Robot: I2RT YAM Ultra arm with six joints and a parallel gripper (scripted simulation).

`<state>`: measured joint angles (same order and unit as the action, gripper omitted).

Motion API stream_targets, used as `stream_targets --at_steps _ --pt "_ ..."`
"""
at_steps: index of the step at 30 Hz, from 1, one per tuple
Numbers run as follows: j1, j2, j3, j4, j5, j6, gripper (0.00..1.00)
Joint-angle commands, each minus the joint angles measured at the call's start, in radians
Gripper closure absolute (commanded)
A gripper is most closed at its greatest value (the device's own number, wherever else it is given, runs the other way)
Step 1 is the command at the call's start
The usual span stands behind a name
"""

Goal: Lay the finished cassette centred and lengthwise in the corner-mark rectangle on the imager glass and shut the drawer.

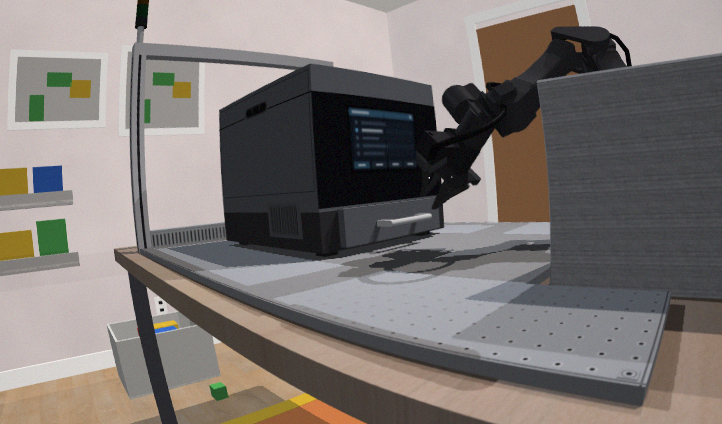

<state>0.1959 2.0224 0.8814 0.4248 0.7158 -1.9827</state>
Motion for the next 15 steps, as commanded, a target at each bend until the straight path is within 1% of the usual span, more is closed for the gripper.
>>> stream_targets --at_steps 1,2,15 --pt "0.037 -0.043 -0.003 -0.03 0.003 0.025 0.65" --pt "0.037 -0.044 0.005 -0.031 -0.001 0.026 0.65" --pt "0.038 -0.044 0.007 -0.033 -0.002 0.027 0.65"
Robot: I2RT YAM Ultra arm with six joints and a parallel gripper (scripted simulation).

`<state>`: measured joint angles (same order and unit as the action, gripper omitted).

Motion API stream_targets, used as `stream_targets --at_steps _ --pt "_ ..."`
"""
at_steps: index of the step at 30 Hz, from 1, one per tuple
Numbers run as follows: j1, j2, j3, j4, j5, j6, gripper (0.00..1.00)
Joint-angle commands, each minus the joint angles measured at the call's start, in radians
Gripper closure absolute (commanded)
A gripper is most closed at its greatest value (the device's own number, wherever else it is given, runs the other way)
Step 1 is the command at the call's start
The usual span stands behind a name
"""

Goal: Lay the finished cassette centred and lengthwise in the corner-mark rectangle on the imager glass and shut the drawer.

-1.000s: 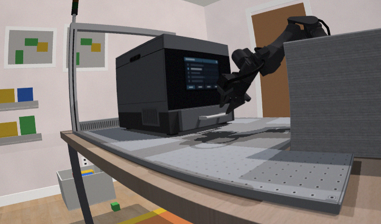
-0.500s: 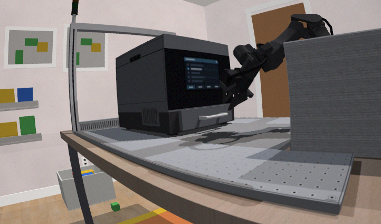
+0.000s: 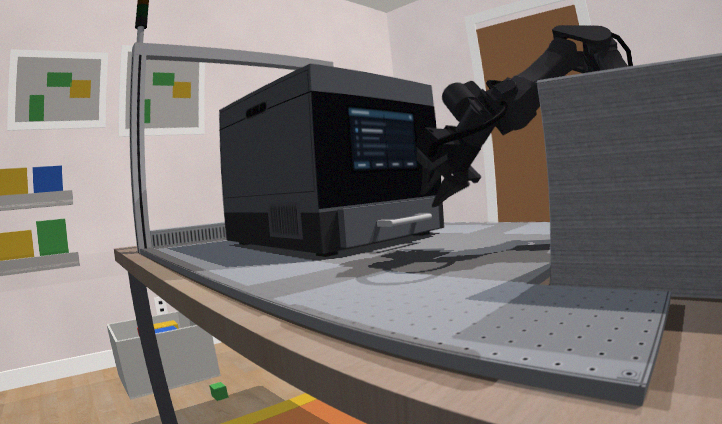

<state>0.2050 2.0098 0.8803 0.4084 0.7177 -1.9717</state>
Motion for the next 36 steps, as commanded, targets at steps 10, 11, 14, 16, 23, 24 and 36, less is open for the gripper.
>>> stream_targets --at_steps 10,11,14,16,23,24,36 --pt "0.029 -0.032 0.008 -0.017 -0.004 0.016 0.65" --pt "0.029 -0.032 0.008 -0.017 -0.004 0.016 0.65" --pt "0.029 -0.032 0.008 -0.017 -0.004 0.016 0.65" --pt "0.029 -0.032 0.008 -0.017 -0.004 0.016 0.65" --pt "0.029 -0.032 0.008 -0.017 -0.004 0.016 0.65" --pt "0.029 -0.032 0.008 -0.017 -0.004 0.016 0.65" --pt "0.078 -0.057 -0.058 -0.055 0.111 0.214 0.65"
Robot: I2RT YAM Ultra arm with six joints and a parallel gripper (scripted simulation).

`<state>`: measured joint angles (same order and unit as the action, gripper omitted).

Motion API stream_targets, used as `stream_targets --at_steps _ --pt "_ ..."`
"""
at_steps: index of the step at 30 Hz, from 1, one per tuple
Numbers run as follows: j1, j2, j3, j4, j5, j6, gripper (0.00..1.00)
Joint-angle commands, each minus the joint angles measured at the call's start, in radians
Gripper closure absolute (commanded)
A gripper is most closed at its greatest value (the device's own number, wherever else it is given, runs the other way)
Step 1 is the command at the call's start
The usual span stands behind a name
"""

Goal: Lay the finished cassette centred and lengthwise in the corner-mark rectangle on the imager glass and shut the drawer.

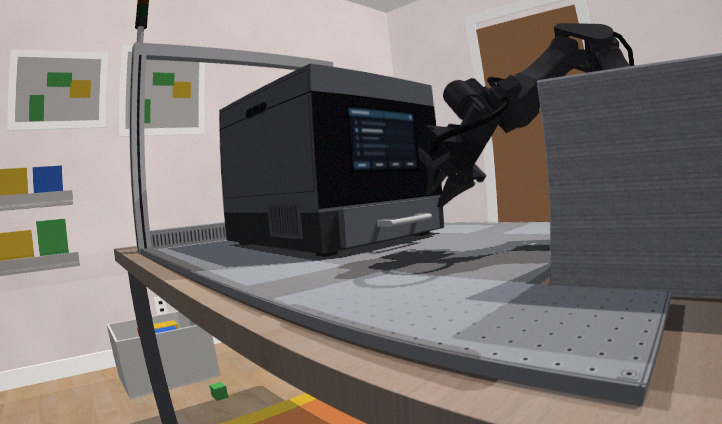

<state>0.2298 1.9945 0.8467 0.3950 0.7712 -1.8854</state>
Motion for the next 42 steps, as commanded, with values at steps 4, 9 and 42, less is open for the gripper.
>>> stream_targets --at_steps 4,9,42 --pt "0.097 -0.068 -0.02 -0.102 0.132 0.307 0.65" --pt "0.139 -0.089 -0.039 -0.187 0.205 0.499 0.65" --pt "0.276 -0.088 0.193 -1.4 0.024 2.232 0.65"
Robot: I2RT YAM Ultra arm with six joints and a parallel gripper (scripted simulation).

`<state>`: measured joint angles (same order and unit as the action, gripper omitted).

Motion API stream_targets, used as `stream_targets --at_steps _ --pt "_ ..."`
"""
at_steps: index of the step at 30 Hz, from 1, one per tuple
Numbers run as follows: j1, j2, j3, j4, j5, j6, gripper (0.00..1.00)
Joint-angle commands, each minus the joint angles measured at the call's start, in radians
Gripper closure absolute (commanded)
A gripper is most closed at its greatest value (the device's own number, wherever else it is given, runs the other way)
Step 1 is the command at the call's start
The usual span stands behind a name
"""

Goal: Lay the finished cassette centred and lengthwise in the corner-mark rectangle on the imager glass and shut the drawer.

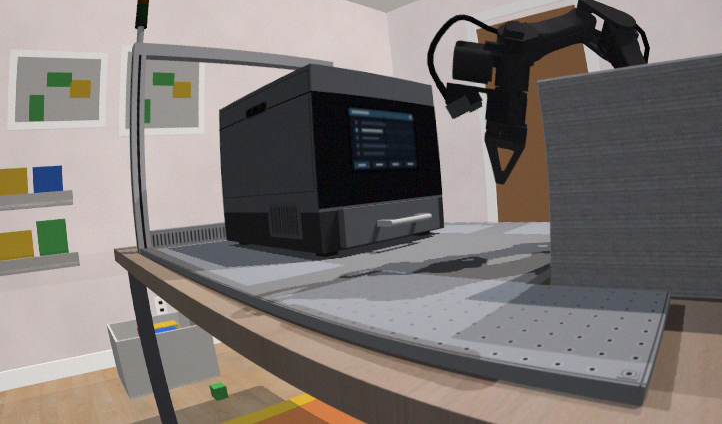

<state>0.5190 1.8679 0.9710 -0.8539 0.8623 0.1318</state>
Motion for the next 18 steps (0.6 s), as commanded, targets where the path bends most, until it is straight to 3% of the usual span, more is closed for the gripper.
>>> stream_targets --at_steps 1,2,3,5,11,18 --pt "-0.013 0.039 0.068 -0.151 -0.068 0.215 0.65" --pt "-0.013 0.039 0.068 -0.151 -0.068 0.215 0.65" --pt "-0.024 0.073 0.118 -0.209 -0.089 0.281 0.65" --pt "-0.038 0.087 0.148 -0.241 -0.119 0.342 0.65" --pt "-0.082 0.115 0.219 -0.304 -0.201 0.49 0.65" --pt "-0.066 0.129 0.234 -0.321 -0.205 0.504 0.65"
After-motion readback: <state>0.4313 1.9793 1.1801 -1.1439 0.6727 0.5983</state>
